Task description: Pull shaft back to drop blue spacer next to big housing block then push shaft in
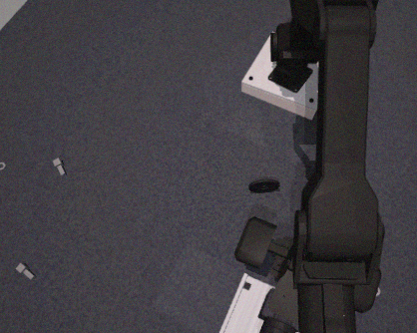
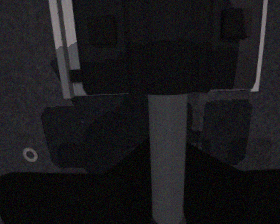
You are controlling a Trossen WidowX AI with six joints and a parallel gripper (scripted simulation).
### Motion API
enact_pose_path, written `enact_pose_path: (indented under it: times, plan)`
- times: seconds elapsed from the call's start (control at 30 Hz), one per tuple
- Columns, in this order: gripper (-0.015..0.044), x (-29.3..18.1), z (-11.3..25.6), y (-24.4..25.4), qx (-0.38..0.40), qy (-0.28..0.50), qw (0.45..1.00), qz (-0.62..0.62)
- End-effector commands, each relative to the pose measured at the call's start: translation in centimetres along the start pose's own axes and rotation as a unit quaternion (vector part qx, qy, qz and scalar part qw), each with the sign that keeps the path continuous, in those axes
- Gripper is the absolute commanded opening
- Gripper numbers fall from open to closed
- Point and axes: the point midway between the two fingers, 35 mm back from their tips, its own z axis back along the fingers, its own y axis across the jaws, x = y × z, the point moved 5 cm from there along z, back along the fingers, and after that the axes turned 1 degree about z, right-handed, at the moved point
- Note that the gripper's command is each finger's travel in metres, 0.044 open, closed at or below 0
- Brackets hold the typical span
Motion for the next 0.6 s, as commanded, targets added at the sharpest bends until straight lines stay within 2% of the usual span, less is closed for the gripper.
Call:
enact_pose_path:
  times: [0.0, 0.57]
  plan:
    - [0.0000, -0.19, -0.02, 0.03, 0.001, 0.002, 1.000, 0.000]
    - [0.0000, -0.36, -0.03, 0.03, 0.001, 0.003, 1.000, 0.000]
